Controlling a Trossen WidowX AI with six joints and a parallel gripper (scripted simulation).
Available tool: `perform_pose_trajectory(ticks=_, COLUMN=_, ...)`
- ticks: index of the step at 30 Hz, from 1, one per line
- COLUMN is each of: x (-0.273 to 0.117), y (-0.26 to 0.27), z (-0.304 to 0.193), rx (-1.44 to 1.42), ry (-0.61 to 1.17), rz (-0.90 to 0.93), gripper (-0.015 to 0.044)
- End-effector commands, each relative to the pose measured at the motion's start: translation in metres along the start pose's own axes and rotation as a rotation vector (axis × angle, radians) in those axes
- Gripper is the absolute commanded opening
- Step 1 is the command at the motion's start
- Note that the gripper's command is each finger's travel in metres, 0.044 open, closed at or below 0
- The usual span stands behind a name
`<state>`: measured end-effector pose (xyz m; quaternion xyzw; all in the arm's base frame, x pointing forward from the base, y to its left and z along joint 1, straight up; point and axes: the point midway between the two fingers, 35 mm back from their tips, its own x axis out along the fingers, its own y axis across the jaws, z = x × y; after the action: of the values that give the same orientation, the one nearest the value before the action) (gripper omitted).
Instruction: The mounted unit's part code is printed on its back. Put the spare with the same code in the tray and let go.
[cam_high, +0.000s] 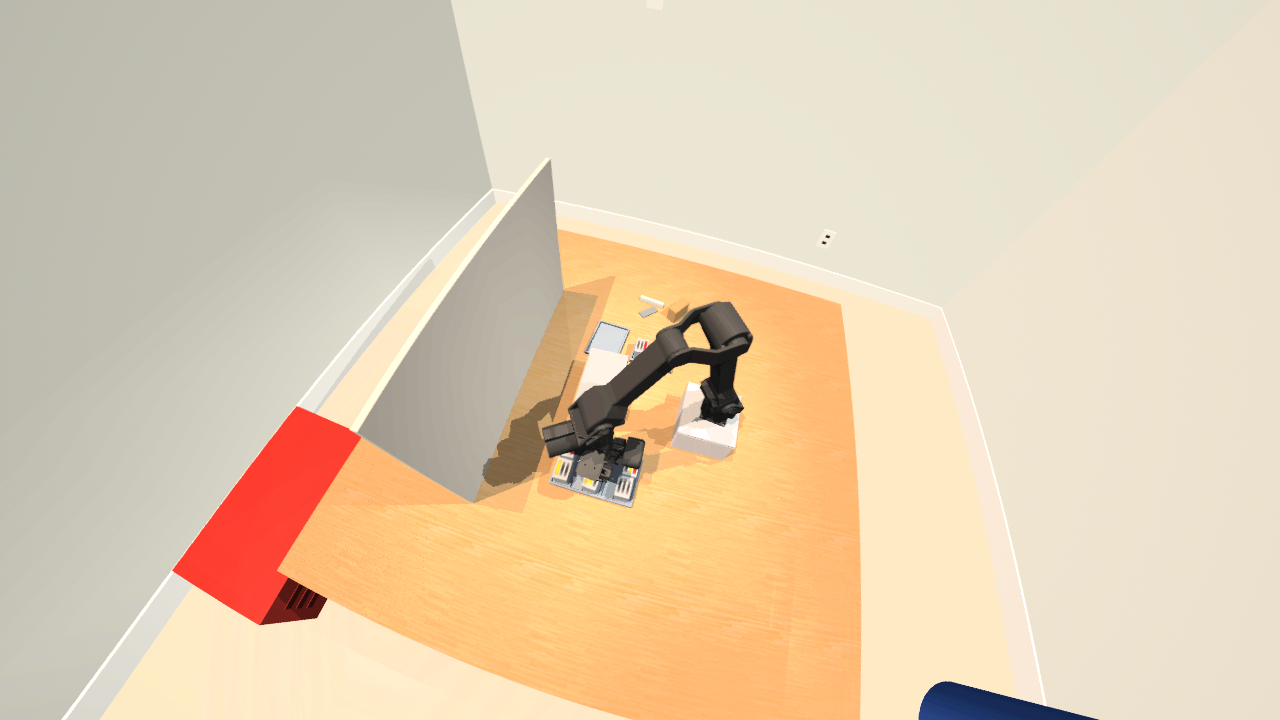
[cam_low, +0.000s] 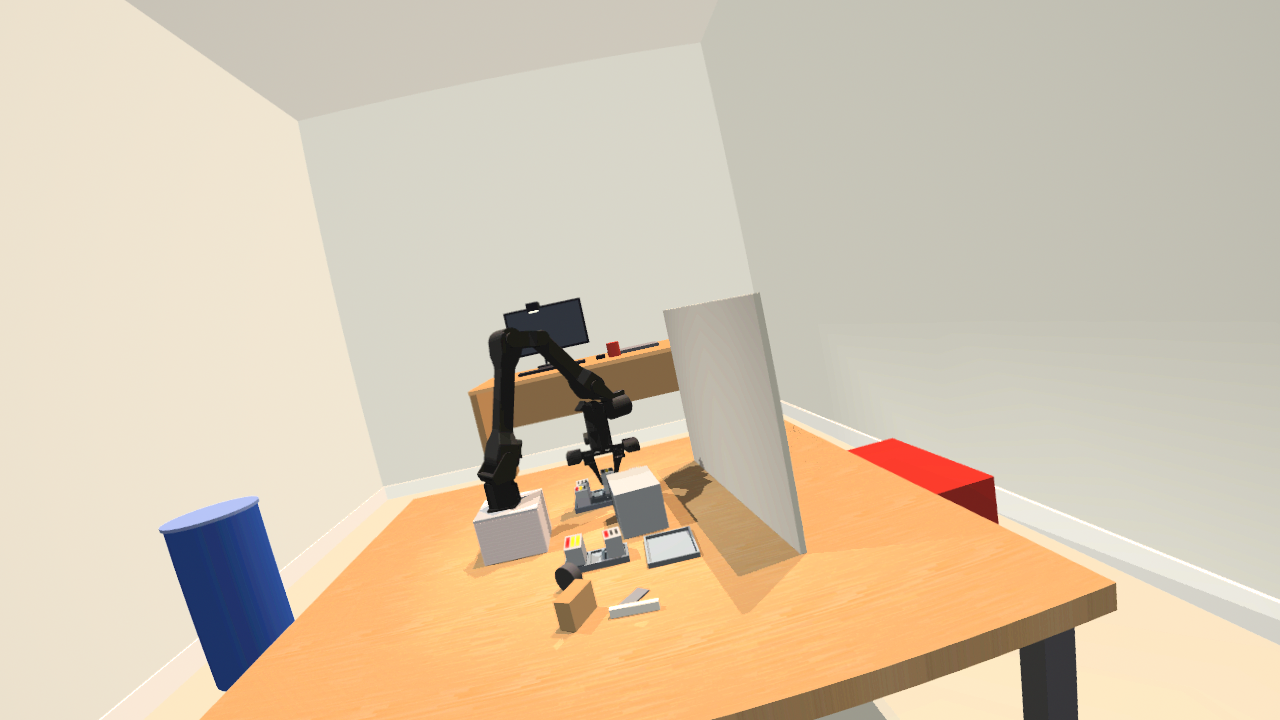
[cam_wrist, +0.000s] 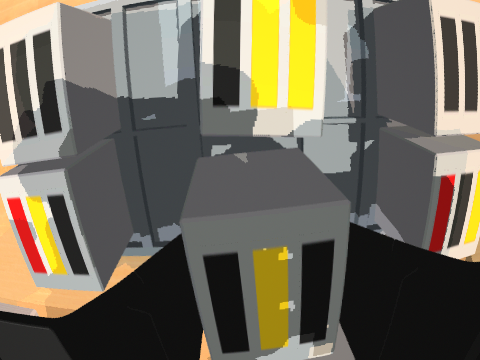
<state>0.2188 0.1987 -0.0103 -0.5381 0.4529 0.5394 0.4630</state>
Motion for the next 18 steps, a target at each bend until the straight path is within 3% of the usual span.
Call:
perform_pose_trajectory(ticks=1, x=-0.032, y=-0.003, z=0.002, rx=0.002, ry=-0.01, rz=-0.019, gripper=0.0)
perform_pose_trajectory(ticks=18, x=-0.054, y=-0.001, z=0.0, rx=0.001, ry=-0.007, rz=-0.012, gripper=0.0)
